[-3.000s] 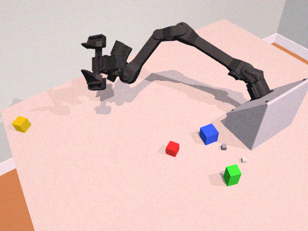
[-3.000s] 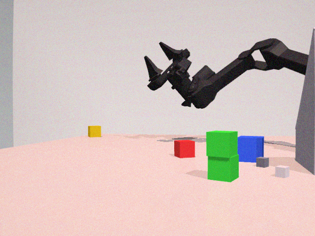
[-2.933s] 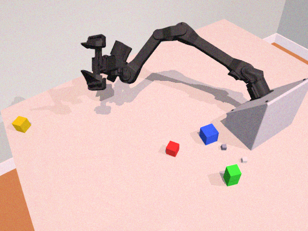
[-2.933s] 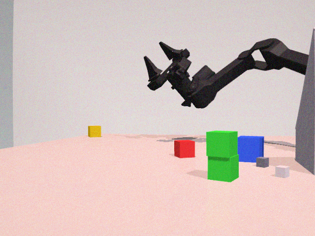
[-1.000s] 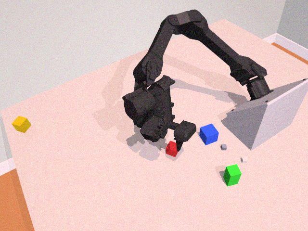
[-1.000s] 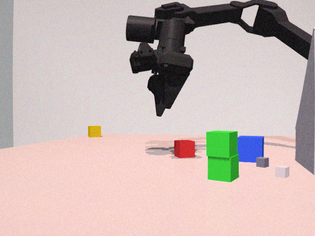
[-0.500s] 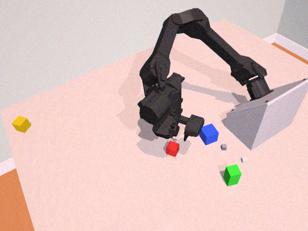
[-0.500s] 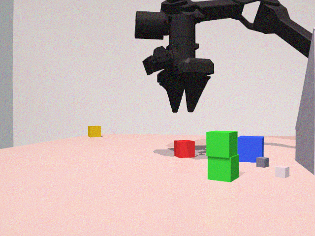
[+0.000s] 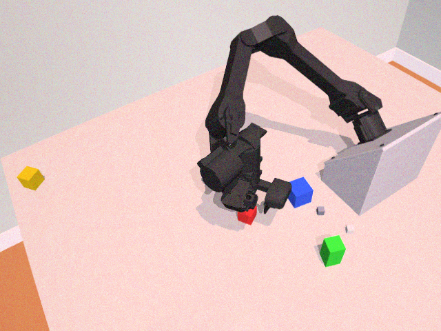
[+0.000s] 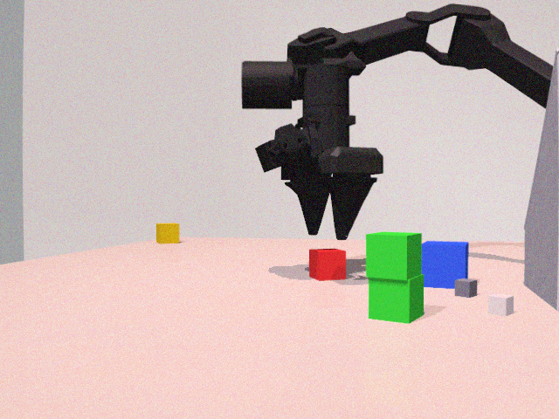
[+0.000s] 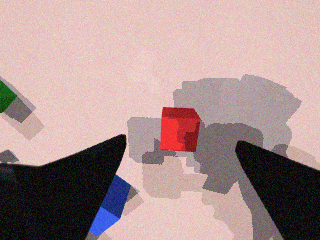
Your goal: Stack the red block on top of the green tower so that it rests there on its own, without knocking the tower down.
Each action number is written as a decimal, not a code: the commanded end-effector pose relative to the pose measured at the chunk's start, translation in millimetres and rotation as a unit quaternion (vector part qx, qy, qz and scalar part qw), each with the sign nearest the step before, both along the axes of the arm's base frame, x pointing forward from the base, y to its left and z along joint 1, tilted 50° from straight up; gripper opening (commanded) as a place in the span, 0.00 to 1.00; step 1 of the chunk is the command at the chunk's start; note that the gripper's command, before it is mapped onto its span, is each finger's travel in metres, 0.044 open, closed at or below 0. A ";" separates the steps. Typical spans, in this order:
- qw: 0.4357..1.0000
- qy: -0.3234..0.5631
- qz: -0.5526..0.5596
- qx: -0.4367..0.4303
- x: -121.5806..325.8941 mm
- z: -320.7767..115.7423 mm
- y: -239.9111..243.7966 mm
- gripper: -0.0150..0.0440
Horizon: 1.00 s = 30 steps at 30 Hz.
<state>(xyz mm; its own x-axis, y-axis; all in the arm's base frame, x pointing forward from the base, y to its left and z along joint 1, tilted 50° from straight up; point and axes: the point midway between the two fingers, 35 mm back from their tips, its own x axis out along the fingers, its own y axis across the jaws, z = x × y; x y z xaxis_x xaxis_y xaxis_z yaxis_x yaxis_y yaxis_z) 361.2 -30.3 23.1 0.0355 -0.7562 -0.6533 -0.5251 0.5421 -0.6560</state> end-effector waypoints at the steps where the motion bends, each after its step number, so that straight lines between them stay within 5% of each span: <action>1: 1.000 0.001 0.001 -0.003 -0.8 -2.8 -5.0 1.00; 30: 1.000 0.001 0.001 -0.004 0.3 -25.8 -32.5 1.00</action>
<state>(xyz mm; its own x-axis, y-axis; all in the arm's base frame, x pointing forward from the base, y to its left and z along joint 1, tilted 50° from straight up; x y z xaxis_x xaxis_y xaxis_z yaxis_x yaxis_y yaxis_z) 362.4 -61.4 -1.3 0.0374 -0.7574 -0.6519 -0.5223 0.5413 -0.6589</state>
